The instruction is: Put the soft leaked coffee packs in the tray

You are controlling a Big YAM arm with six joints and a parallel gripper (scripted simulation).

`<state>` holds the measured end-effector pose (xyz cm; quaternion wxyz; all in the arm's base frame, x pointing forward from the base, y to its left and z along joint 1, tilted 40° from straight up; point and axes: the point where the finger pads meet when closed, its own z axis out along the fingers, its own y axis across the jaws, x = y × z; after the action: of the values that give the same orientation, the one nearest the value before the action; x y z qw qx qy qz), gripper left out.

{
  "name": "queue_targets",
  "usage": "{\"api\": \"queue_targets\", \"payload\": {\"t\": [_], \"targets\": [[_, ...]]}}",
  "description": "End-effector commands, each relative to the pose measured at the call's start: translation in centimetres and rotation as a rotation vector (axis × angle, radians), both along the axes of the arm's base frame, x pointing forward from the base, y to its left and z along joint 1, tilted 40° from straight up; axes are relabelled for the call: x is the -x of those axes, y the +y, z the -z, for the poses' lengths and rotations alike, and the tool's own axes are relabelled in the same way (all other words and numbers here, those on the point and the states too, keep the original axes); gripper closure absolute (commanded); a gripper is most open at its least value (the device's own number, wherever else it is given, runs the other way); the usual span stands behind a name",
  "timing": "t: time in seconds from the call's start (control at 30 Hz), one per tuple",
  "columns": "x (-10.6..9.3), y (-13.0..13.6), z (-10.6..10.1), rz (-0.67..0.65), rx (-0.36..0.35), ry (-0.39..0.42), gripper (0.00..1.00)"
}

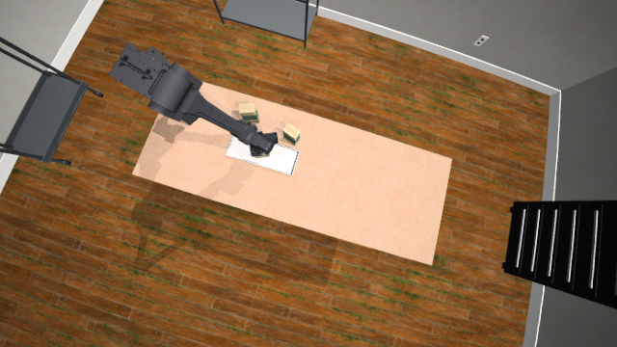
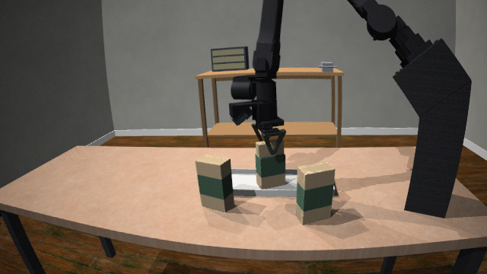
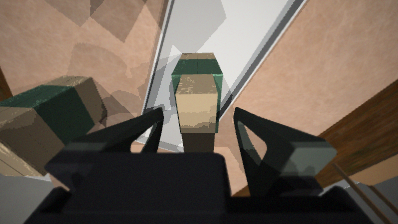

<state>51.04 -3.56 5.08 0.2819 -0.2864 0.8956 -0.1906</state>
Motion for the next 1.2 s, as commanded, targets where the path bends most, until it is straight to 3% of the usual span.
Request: {"api": "queue_targets", "payload": {"t": [0.0,0.27,0.37,0.6,0.67,0.77,0.83,1.17], "targets": [[-0.5,-0.3,-0.6,-0.006,0.007,-0.017,0.22],[-0.5,-0.3,-0.7,-0.006,0.007,-0.019,0.22],[0.7,0.6,-1.5,-0.013,0.004,-0.009,0.22],[4.2,1.7,-5.7,-0.005,-0.003,-0.012,0.22],[4.2,1.9,-7.3,-0.005,-0.004,-0.028,0.22],[4.4,1.7,-7.5,-0.001,-0.004,-0.028,0.22],[5.2,1.4,-5.2,0.006,-0.003,0.025,0.22],[3.5,2.6,-6.7,0.021,-0.025,-0.008,0.22]]}}
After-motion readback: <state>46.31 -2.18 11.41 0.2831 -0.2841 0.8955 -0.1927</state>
